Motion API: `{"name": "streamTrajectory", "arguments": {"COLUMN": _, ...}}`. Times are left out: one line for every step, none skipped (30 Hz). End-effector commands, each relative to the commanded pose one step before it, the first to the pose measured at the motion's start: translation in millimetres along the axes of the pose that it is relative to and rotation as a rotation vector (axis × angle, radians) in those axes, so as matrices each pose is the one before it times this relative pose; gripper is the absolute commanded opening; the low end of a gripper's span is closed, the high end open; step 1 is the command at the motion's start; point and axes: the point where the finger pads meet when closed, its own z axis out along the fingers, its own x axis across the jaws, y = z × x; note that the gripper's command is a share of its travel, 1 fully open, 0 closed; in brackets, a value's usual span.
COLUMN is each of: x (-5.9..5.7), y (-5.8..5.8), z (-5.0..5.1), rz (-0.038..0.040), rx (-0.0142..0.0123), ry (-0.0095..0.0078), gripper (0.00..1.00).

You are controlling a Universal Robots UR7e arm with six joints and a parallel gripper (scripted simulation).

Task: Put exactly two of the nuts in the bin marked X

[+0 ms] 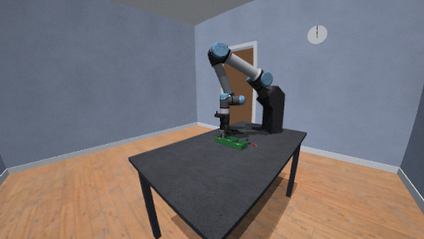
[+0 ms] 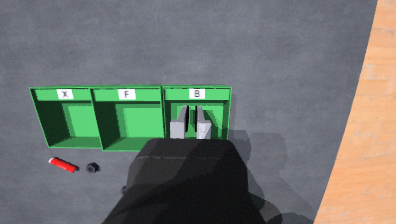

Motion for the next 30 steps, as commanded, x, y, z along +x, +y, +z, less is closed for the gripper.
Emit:
{"name": "streamTrajectory", "arguments": {"x": -1.60, "y": 0.55, "z": -8.70, "rz": -0.00102, "rx": -0.00093, "ry": -0.00185, "gripper": 0.31}}
{"name": "streamTrajectory", "arguments": {"x": -0.01, "y": 0.00, "z": -1.33, "rz": -0.00002, "rx": 0.00000, "ry": 0.00000, "gripper": 0.31}}
{"name": "streamTrajectory", "arguments": {"x": 0.01, "y": 0.01, "z": -1.33, "rz": 0.00001, "rx": -0.00001, "ry": 0.00002, "gripper": 0.31}}
{"name": "streamTrajectory", "arguments": {"x": 0.02, "y": 0.01, "z": -1.32, "rz": 0.00003, "rx": -0.00002, "ry": 0.00003, "gripper": 0.31}}
{"name": "streamTrajectory", "arguments": {"x": 0.03, "y": 0.02, "z": -1.32, "rz": 0.00004, "rx": -0.00002, "ry": 0.00004, "gripper": 0.31}}
{"name": "streamTrajectory", "arguments": {"x": 0.05, "y": 0.02, "z": -0.65, "rz": 0.00006, "rx": -0.00004, "ry": 0.00005, "gripper": 0.31}}
{"name": "streamTrajectory", "arguments": {"x": -0.07, "y": 0.00, "z": -3.99, "rz": -0.00005, "rx": 0.00003, "ry": -0.00004, "gripper": 0.31}}
{"name": "streamTrajectory", "arguments": {"x": -0.08, "y": 0.00, "z": -4.00, "rz": -0.00006, "rx": 0.00004, "ry": -0.00005, "gripper": 0.31}}
{"name": "streamTrajectory", "arguments": {"x": 0.00, "y": 0.00, "z": 0.00, "rz": 0.00000, "rx": 0.00000, "ry": 0.00000, "gripper": 0.31}}
{"name": "streamTrajectory", "arguments": {"x": 0.00, "y": 0.00, "z": 0.00, "rz": 0.00000, "rx": 0.00000, "ry": 0.00000, "gripper": 0.31}}
{"name": "streamTrajectory", "arguments": {"x": -0.02, "y": 0.00, "z": -3.99, "rz": -0.00004, "rx": 0.00002, "ry": -0.00004, "gripper": 0.31}}
{"name": "streamTrajectory", "arguments": {"x": -0.07, "y": 0.01, "z": -3.99, "rz": -0.00005, "rx": 0.00004, "ry": -0.00004, "gripper": 0.31}}
{"name": "streamTrajectory", "arguments": {"x": -0.05, "y": 0.01, "z": -3.99, "rz": -0.00003, "rx": 0.00003, "ry": -0.00003, "gripper": 0.31}}
{"name": "streamTrajectory", "arguments": {"x": -0.02, "y": -0.04, "z": -4.05, "rz": -0.00004, "rx": 0.00000, "ry": -0.00005, "gripper": 0.31}}
{"name": "streamTrajectory", "arguments": {"x": -0.06, "y": 0.00, "z": -4.00, "rz": -0.00006, "rx": 0.00004, "ry": -0.00005, "gripper": 0.31}}
{"name": "streamTrajectory", "arguments": {"x": 0.03, "y": 0.02, "z": -1.39, "rz": 0.00003, "rx": -0.00002, "ry": 0.00003, "gripper": 0.31}}
{"name": "streamTrajectory", "arguments": {"x": 0.06, "y": 0.08, "z": 0.09, "rz": 0.00009, "rx": -0.00002, "ry": 0.00010, "gripper": 0.31}}
{"name": "streamTrajectory", "arguments": {"x": 0.14, "y": 0.03, "z": 0.02, "rz": 0.00014, "rx": -0.00009, "ry": 0.00013, "gripper": 0.31}}
{"name": "streamTrajectory", "arguments": {"x": 0.17, "y": 0.05, "z": 0.03, "rz": 0.00019, "rx": -0.00012, "ry": 0.00017, "gripper": 0.31}}
{"name": "streamTrajectory", "arguments": {"x": 0.17, "y": 0.05, "z": 0.03, "rz": 0.00020, "rx": -0.00012, "ry": 0.00019, "gripper": 0.31}}
{"name": "streamTrajectory", "arguments": {"x": 0.14, "y": 0.04, "z": 0.03, "rz": 0.00017, "rx": -0.00010, "ry": 0.00016, "gripper": 0.31}}
{"name": "streamTrajectory", "arguments": {"x": 0.11, "y": -0.02, "z": 0.01, "rz": 0.00009, "rx": 0.00001, "ry": 0.00013, "gripper": 0.31}}
{"name": "streamTrajectory", "arguments": {"x": -6.18, "y": 0.41, "z": 0.20, "rz": -0.00086, "rx": -0.00074, "ry": -0.00155, "gripper": 0.31}}
{"name": "streamTrajectory", "arguments": {"x": -5.34, "y": 0.80, "z": 0.77, "rz": -0.00010, "rx": -0.00113, "ry": -0.00061, "gripper": 0.31}}
{"name": "streamTrajectory", "arguments": {"x": -4.97, "y": 0.21, "z": -0.02, "rz": -0.00004, "rx": -0.00001, "ry": 0.00002, "gripper": 0.31}}
{"name": "streamTrajectory", "arguments": {"x": 0.00, "y": 0.00, "z": 0.00, "rz": 0.00000, "rx": 0.00000, "ry": 0.00000, "gripper": 0.31}}
{"name": "streamTrajectory", "arguments": {"x": 0.00, "y": 0.00, "z": 0.00, "rz": 0.00000, "rx": 0.00000, "ry": 0.00000, "gripper": 0.31}}
{"name": "streamTrajectory", "arguments": {"x": -4.98, "y": 0.21, "z": -0.01, "rz": -0.00004, "rx": -0.00001, "ry": 0.00003, "gripper": 0.31}}
{"name": "streamTrajectory", "arguments": {"x": -4.97, "y": 0.21, "z": -0.01, "rz": -0.00004, "rx": -0.00001, "ry": 0.00002, "gripper": 0.31}}
{"name": "streamTrajectory", "arguments": {"x": -4.96, "y": 0.20, "z": -0.01, "rz": -0.00004, "rx": 0.00002, "ry": 0.00004, "gripper": 0.31}}
